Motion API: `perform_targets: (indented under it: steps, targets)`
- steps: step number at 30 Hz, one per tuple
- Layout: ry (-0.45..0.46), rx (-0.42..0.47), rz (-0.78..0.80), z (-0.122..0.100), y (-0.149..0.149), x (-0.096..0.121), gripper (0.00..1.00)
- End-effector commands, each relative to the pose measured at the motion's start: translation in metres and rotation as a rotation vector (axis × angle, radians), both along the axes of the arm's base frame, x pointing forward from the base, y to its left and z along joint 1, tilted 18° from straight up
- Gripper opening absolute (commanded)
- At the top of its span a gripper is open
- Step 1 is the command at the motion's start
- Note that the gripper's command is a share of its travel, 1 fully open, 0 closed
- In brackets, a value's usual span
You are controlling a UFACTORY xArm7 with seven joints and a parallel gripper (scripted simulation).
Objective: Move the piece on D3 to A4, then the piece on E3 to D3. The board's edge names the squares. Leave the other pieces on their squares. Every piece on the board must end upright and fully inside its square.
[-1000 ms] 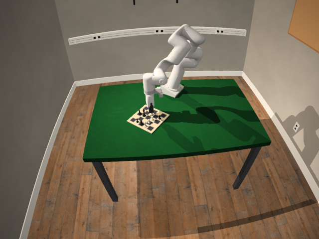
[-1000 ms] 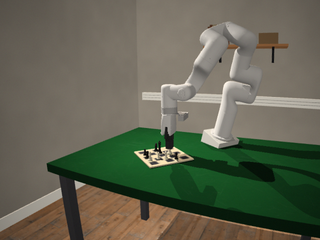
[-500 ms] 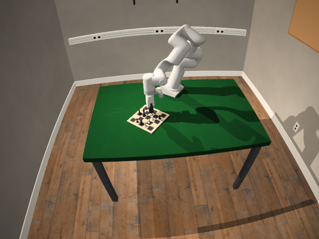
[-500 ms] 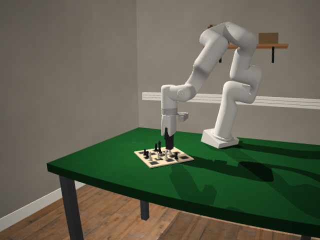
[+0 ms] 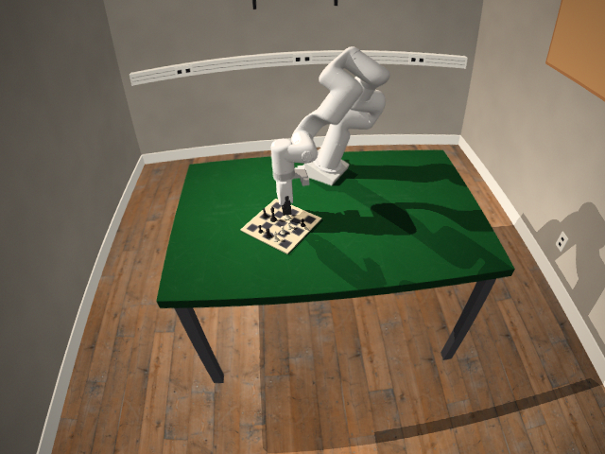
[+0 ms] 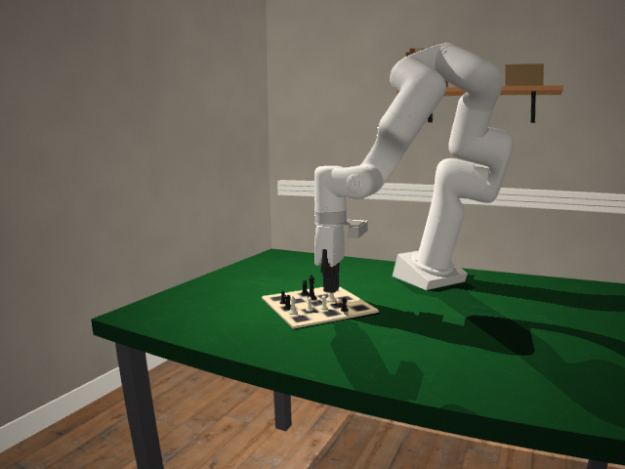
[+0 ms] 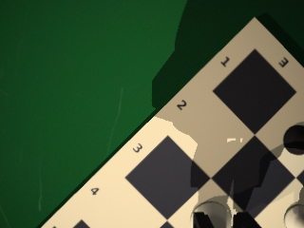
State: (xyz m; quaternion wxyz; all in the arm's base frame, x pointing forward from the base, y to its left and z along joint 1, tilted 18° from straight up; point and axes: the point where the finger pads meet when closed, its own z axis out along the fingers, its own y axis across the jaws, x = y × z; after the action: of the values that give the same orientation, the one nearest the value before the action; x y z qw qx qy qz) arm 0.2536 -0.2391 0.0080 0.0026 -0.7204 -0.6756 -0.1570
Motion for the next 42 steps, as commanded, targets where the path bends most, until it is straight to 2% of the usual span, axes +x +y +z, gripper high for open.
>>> perform_targets:
  steps: [1,18,19,21,22,26,27,29,30,32,33,42]
  targets:
    - [-0.002,-0.002,-0.001,0.0008,-0.0013,0.0005,0.00]
    - [-0.002,-0.002,-0.001,0.0008,-0.0013,0.0005,0.00]
    - [-0.002,-0.002,-0.001,0.0008,-0.0013,0.0005,0.09]
    - [-0.002,-0.002,-0.001,0.0008,-0.0013,0.0005,0.09]
    - [-0.002,-0.002,-0.001,0.0008,-0.0013,0.0005,0.17]
    - [-0.002,-0.002,-0.001,0.0008,-0.0013,0.0005,0.17]
    - [-0.002,-0.002,-0.001,0.0008,-0.0013,0.0005,0.26]
    - [-0.002,-0.002,-0.001,0.0008,-0.0013,0.0005,0.26]
    - [-0.002,-0.002,-0.001,0.0008,-0.0013,0.0005,0.34]
    - [-0.002,-0.002,-0.001,0.0008,-0.0013,0.0005,0.34]
    - [-0.002,-0.002,-0.001,0.0008,-0.0013,0.0005,0.43]
    - [-0.002,-0.002,-0.001,0.0008,-0.0013,0.0005,0.43]
